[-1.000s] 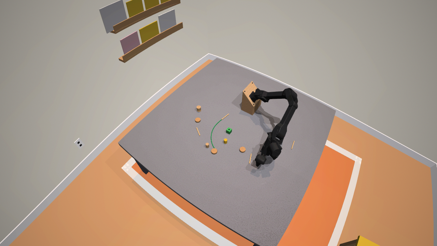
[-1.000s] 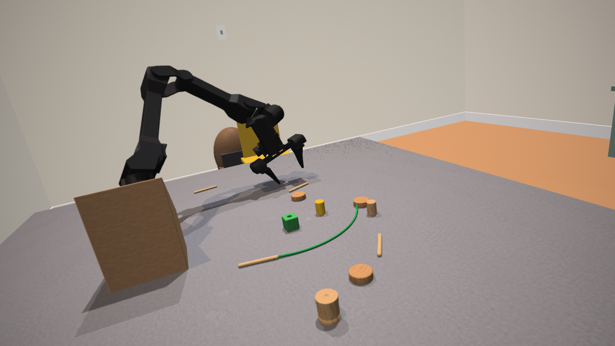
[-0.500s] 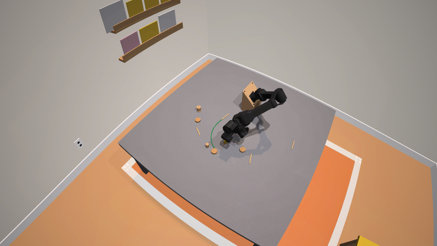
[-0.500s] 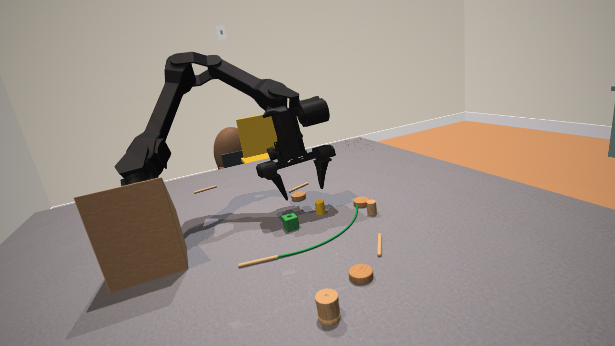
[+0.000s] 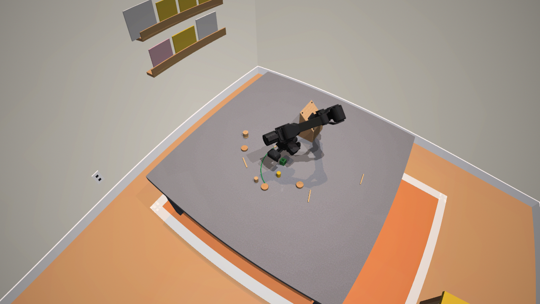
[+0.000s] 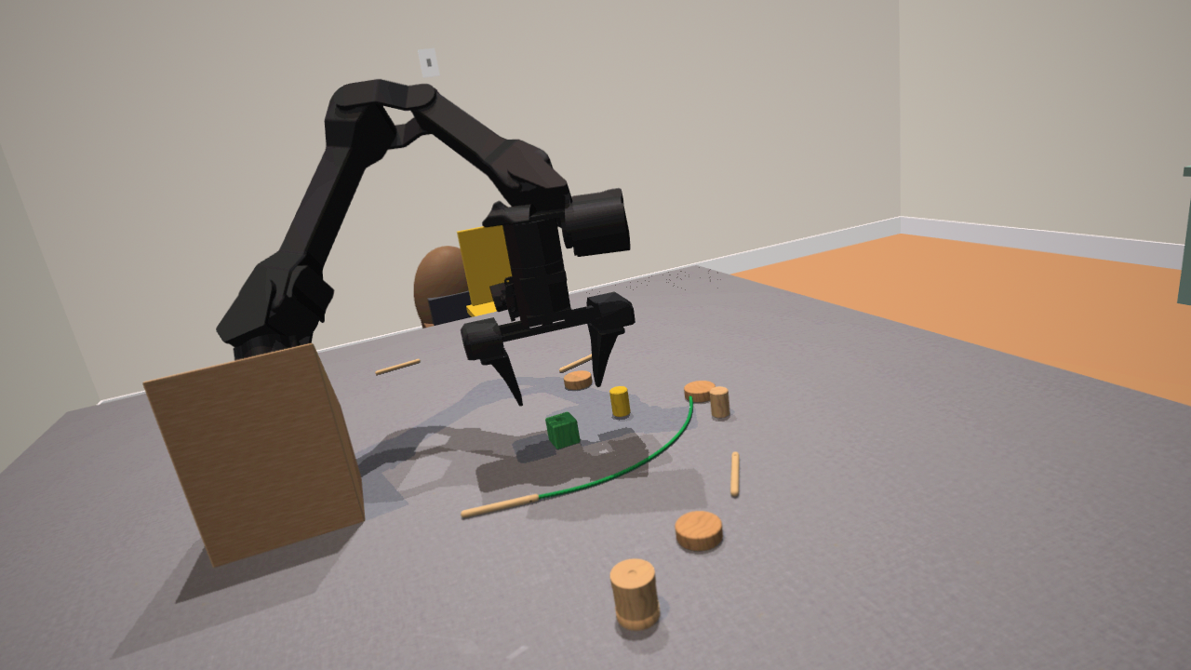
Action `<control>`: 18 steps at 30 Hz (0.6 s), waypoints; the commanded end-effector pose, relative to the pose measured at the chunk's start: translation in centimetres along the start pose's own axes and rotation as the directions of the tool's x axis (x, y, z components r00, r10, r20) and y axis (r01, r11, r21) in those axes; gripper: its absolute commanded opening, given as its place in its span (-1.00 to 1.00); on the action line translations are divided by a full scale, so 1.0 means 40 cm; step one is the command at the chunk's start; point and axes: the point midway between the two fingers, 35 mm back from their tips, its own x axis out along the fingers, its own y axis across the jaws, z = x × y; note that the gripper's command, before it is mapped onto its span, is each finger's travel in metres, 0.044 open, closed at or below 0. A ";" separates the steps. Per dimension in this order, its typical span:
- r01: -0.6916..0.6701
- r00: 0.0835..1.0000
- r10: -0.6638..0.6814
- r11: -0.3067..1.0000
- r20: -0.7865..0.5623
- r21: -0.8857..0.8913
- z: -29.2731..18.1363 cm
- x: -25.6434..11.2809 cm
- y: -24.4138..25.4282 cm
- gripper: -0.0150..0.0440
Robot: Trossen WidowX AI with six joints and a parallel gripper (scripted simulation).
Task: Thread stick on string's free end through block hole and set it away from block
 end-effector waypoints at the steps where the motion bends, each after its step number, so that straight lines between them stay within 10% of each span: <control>1: -0.003 1.000 0.003 1.000 0.006 0.019 -0.001 0.001 0.005 1.00; 8: -0.006 1.000 0.003 0.791 0.006 0.611 0.000 -0.008 0.005 1.00; 18: -0.006 1.000 0.003 -0.097 0.006 0.995 0.002 -0.022 0.005 1.00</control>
